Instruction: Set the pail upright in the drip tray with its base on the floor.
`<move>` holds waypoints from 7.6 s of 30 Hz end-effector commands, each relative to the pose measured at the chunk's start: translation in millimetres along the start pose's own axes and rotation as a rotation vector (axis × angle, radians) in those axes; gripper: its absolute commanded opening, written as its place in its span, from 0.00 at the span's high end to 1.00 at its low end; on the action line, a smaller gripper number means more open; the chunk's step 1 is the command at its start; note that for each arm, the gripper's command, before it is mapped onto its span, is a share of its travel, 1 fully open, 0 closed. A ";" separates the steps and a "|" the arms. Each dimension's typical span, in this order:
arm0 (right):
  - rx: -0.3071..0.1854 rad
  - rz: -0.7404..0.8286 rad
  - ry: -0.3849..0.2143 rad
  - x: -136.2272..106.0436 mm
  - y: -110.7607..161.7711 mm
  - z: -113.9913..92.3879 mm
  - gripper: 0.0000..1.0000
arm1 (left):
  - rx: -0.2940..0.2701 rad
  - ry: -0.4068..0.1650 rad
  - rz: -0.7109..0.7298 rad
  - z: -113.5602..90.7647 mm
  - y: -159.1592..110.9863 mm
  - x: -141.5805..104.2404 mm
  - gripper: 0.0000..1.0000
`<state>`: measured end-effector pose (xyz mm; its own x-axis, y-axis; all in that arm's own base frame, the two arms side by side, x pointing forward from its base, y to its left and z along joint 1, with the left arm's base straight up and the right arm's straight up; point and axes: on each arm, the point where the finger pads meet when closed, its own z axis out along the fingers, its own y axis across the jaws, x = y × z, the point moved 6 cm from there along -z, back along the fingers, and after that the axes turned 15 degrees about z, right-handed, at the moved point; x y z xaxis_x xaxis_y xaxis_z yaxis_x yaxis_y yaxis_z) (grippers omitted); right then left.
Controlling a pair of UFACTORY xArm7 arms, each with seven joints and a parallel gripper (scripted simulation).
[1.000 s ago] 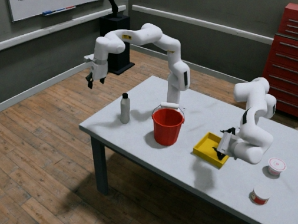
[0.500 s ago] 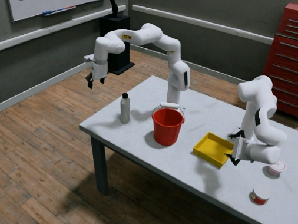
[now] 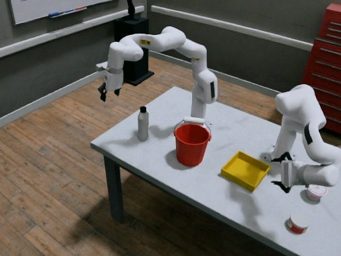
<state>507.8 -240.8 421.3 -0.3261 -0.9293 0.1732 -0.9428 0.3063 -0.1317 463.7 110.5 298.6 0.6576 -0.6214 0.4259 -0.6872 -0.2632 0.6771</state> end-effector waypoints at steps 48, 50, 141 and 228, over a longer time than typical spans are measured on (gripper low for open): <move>0.004 0.001 0.001 0.4 -0.4 -1.7 0.00 | 0.357 0.150 -0.650 -89.9 29.0 -170.7 0.00; 0.004 0.001 0.001 0.4 -0.4 -1.7 0.00 | 0.370 0.158 -0.677 -92.3 31.4 -177.9 0.00; 0.004 0.001 0.001 0.4 -0.4 -1.7 0.00 | 0.844 0.534 -1.818 -98.1 204.7 -445.0 0.00; -0.059 -0.404 -0.207 -242.7 252.0 -68.3 0.00 | 0.952 0.646 -2.109 -71.4 263.0 -491.9 0.00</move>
<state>368.7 53.1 417.7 0.0503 -0.9987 0.0066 -0.9978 -0.0506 -0.0421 -18.3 399.1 309.0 0.2154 0.9765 -0.0040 0.9765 -0.2154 0.0028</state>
